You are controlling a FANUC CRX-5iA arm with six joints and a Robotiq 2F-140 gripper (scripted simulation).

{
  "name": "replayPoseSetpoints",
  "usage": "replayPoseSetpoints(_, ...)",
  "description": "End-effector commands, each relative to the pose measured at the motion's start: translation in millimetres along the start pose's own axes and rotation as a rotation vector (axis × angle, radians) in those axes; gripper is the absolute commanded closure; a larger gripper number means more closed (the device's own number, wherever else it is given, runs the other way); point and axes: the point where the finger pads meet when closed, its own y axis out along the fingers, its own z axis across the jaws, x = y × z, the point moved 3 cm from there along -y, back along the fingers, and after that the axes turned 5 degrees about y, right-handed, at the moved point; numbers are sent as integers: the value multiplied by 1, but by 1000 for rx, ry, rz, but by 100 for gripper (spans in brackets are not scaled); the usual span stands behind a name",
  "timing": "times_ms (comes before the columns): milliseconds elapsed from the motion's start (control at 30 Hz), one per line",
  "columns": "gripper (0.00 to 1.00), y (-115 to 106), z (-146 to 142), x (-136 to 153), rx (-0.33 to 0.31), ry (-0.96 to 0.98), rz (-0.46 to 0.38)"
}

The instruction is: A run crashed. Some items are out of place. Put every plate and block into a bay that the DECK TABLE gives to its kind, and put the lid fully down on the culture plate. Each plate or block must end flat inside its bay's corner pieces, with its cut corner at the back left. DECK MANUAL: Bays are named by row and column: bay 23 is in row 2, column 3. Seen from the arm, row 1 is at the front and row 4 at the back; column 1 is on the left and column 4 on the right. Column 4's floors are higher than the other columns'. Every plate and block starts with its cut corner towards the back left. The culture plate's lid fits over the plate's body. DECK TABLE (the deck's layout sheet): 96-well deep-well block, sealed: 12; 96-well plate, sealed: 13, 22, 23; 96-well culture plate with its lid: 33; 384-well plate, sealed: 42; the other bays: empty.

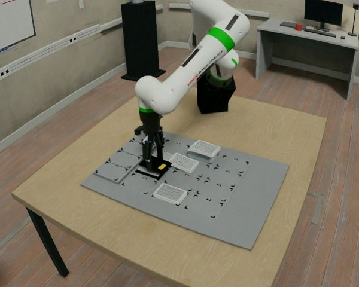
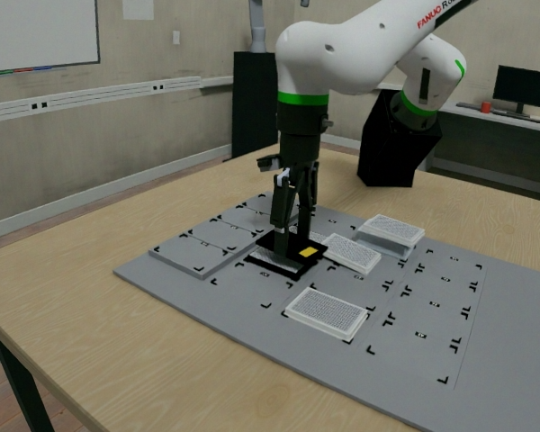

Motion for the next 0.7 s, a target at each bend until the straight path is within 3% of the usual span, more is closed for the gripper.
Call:
replayPoseSetpoints(0, 90, -4, -1, 0, -2, -1, 1)
replayPoseSetpoints(667, 90, -24, -1, 0, -2, -1, 1)
